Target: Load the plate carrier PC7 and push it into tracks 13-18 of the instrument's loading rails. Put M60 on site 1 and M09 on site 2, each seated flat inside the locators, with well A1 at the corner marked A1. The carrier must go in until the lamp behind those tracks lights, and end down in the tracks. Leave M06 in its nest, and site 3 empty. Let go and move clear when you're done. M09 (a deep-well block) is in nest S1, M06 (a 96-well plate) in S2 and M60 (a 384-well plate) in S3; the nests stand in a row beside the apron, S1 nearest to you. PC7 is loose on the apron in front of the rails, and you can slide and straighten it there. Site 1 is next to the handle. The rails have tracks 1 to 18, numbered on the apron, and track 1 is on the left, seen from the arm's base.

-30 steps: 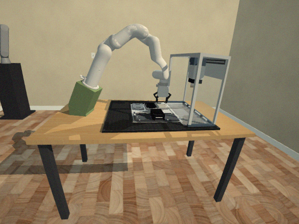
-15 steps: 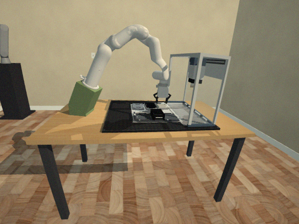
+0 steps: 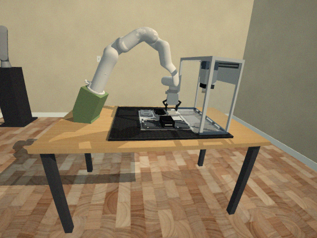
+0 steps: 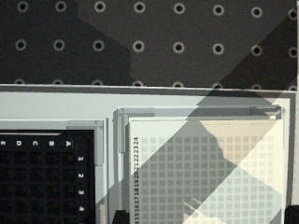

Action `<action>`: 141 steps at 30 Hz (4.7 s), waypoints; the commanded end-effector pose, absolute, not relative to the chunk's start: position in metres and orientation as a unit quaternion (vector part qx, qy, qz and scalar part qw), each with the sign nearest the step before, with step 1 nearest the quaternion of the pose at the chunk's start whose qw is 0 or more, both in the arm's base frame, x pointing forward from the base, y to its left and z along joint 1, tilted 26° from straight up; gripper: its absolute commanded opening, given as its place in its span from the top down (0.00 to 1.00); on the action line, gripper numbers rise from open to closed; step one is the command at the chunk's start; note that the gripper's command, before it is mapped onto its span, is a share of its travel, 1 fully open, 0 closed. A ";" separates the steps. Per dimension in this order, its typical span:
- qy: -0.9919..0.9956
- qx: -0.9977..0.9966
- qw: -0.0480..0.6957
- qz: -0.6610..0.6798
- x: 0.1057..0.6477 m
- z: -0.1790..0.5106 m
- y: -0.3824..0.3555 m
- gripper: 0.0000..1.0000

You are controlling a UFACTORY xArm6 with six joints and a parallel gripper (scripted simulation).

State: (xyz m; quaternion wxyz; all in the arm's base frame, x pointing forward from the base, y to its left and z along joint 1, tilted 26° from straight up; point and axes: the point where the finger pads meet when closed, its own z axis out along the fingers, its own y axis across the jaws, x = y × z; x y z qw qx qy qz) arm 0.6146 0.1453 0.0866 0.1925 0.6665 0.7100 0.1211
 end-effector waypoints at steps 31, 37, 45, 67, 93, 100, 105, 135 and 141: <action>0.710 0.666 0.193 0.123 0.618 0.084 0.146 1.00; 0.710 0.666 0.193 0.123 0.618 0.084 0.146 1.00; 0.710 0.666 0.193 0.123 0.618 0.084 0.146 1.00; 0.710 0.666 0.193 0.123 0.618 0.084 0.146 1.00; 0.710 0.666 0.193 0.123 0.613 0.094 0.147 1.00; 0.710 0.666 0.193 0.123 0.612 0.097 0.147 1.00; 0.710 0.666 0.193 0.123 0.610 0.100 0.147 1.00; 0.710 0.666 0.193 0.123 0.597 0.126 0.150 1.00; 0.710 0.666 0.193 0.123 0.593 0.135 0.150 1.00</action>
